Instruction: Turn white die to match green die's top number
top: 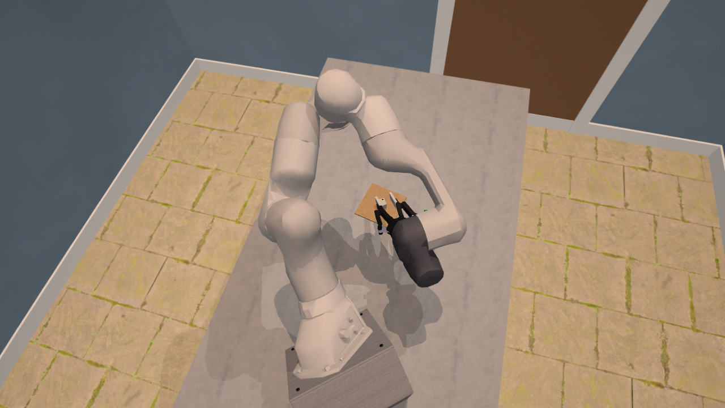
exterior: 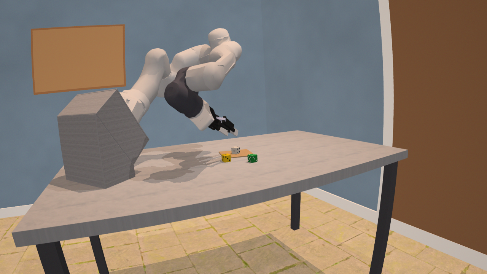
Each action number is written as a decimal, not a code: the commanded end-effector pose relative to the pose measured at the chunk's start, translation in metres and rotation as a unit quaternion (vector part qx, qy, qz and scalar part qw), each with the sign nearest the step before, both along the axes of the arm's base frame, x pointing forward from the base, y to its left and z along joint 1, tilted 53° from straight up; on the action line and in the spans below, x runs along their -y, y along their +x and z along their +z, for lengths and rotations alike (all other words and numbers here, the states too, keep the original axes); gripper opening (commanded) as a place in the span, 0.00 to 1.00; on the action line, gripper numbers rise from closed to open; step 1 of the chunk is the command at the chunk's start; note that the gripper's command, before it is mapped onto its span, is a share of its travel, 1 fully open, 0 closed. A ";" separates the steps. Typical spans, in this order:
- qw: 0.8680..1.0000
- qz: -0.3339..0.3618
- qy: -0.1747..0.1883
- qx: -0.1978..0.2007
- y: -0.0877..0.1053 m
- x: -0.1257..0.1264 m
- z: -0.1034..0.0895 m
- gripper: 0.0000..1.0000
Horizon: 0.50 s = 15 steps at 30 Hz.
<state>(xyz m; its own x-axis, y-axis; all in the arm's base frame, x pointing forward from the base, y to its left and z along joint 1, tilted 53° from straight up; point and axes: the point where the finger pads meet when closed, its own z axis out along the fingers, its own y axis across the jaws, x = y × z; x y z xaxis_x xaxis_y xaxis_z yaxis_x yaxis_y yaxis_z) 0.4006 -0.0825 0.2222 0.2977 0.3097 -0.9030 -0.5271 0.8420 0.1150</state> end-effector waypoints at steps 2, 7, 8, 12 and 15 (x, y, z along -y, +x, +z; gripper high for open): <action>1.000 0.004 0.004 -0.006 -0.002 0.000 0.002 0.28; 0.999 0.011 -0.018 -0.040 -0.001 0.000 0.007 0.28; 0.998 0.011 -0.024 -0.051 -0.001 0.000 0.009 0.28; 0.996 0.016 -0.041 -0.076 0.000 0.000 0.012 0.28; 0.991 0.021 -0.066 -0.118 0.001 0.001 0.019 0.28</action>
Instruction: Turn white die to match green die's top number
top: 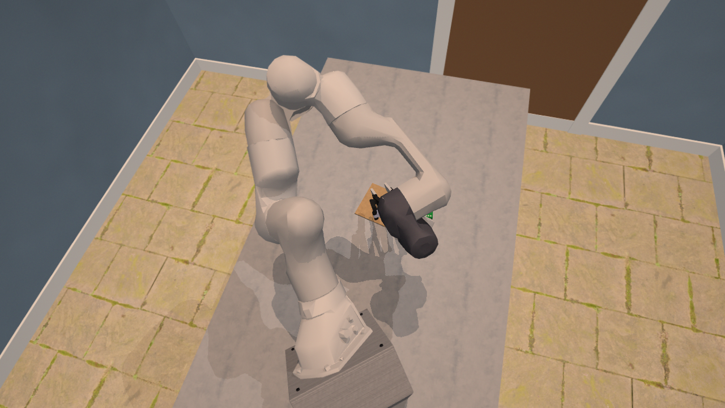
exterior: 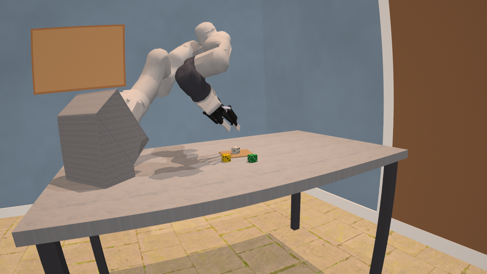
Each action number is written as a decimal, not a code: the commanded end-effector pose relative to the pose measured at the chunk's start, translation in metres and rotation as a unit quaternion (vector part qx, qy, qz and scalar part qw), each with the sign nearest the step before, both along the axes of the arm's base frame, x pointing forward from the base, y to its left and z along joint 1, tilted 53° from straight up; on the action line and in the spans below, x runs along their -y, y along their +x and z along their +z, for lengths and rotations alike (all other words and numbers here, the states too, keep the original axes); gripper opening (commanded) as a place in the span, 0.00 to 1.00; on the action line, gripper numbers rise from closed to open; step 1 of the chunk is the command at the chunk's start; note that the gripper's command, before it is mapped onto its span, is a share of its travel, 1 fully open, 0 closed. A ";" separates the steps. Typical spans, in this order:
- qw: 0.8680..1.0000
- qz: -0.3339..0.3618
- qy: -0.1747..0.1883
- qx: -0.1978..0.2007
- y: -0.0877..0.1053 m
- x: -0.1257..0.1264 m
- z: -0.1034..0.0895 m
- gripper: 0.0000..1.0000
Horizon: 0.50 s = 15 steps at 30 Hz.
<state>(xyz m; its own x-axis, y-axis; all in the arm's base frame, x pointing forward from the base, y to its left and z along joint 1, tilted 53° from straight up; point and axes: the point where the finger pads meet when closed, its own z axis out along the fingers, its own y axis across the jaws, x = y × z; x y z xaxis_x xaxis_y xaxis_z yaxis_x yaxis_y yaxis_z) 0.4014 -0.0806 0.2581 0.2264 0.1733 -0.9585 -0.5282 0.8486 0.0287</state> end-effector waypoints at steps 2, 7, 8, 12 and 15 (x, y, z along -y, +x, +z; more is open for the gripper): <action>0.996 0.012 0.005 -0.087 0.000 0.002 -0.017 0.28; 0.993 0.016 -0.013 -0.115 0.001 0.002 -0.013 0.28; 0.992 0.015 -0.020 -0.125 0.002 0.003 -0.011 0.28; 0.989 0.017 -0.029 -0.141 0.002 0.003 -0.009 0.28; 0.984 0.022 -0.046 -0.168 0.003 0.002 -0.005 0.28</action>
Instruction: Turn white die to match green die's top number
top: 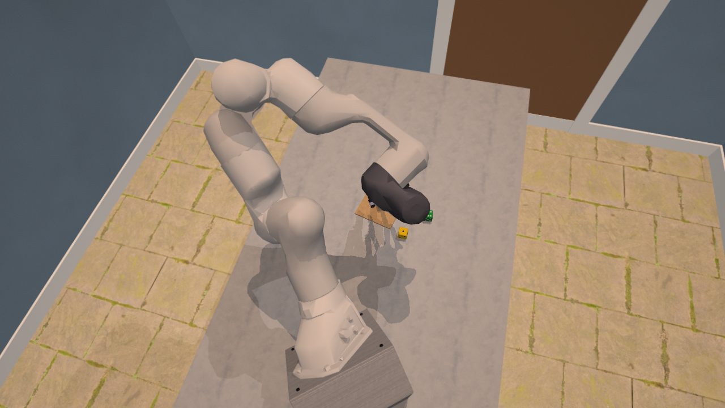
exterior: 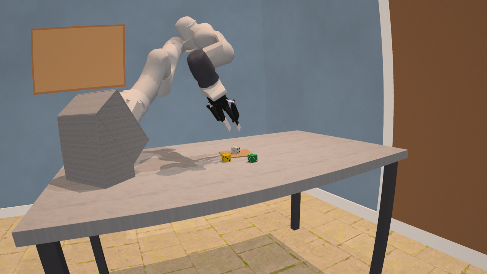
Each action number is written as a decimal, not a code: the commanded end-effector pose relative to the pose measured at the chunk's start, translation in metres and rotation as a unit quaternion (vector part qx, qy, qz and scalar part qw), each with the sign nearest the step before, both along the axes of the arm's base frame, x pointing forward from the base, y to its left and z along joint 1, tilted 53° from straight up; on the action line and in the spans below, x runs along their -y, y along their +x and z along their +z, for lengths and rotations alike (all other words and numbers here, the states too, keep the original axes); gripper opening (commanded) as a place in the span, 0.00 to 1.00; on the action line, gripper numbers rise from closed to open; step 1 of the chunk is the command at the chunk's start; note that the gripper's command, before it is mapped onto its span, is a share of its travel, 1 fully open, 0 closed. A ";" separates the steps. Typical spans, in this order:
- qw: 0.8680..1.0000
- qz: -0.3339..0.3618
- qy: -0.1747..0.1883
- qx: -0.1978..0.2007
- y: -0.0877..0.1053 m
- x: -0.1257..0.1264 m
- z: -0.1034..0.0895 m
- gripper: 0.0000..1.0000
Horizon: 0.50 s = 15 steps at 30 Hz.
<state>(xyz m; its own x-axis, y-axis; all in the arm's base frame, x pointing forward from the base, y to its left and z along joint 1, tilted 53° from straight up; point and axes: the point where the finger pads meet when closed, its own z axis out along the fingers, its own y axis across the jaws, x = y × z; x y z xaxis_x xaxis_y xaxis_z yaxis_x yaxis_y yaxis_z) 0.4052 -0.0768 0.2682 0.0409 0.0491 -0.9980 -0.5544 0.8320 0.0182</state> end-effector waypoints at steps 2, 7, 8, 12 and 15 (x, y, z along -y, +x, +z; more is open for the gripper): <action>0.996 -0.003 0.008 -0.091 -0.001 0.007 -0.012 0.28; 0.993 0.000 -0.008 -0.116 0.000 0.006 -0.008 0.28; 0.992 0.002 -0.015 -0.128 0.000 0.006 -0.007 0.28; 0.987 0.002 -0.034 -0.154 0.001 0.007 -0.002 0.28; 0.986 0.001 -0.038 -0.160 0.001 0.008 -0.001 0.28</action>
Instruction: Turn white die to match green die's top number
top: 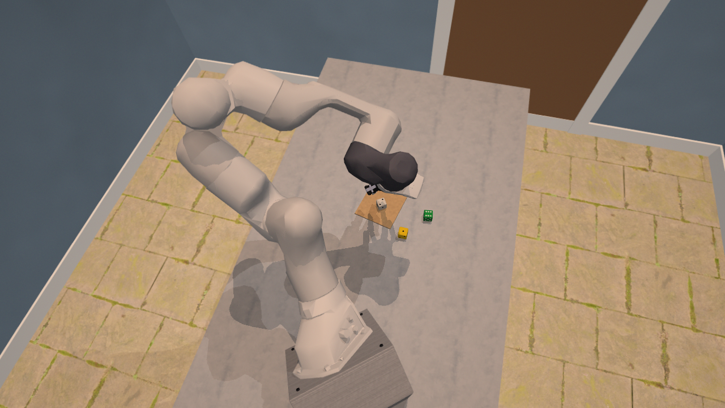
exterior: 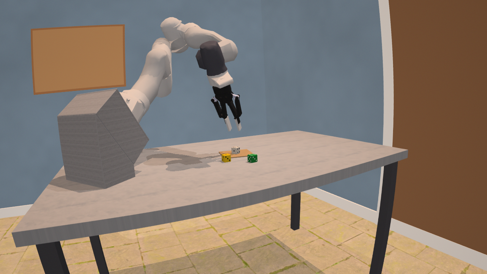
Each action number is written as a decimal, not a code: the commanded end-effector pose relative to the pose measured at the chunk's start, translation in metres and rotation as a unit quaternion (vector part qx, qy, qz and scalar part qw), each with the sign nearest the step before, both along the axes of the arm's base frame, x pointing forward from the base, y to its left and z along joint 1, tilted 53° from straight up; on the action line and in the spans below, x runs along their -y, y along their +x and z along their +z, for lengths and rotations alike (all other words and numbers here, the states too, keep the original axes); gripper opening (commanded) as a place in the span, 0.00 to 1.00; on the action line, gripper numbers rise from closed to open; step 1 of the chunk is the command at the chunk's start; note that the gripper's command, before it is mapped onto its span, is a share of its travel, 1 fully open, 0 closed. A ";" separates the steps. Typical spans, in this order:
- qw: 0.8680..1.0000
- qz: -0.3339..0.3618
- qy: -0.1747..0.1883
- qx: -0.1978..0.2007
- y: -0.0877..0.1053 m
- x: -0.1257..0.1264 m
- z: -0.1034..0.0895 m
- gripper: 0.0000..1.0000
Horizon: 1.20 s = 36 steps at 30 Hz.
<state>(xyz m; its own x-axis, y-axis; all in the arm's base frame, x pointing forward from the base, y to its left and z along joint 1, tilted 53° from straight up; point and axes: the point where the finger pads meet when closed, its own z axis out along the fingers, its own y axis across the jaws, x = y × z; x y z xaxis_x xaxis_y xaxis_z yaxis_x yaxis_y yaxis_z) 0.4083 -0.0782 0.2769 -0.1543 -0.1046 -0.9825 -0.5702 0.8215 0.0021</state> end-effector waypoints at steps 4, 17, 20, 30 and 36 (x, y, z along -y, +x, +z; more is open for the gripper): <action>0.994 -0.023 0.000 -0.106 0.001 0.011 -0.003 0.28; 0.981 -0.015 -0.054 -0.188 0.003 0.010 0.008 0.28; 0.974 -0.013 -0.071 -0.214 0.004 0.009 0.012 0.28; 0.972 -0.012 -0.077 -0.223 0.004 0.009 0.014 1.00; 0.972 -0.012 -0.078 -0.223 0.004 0.009 0.013 1.00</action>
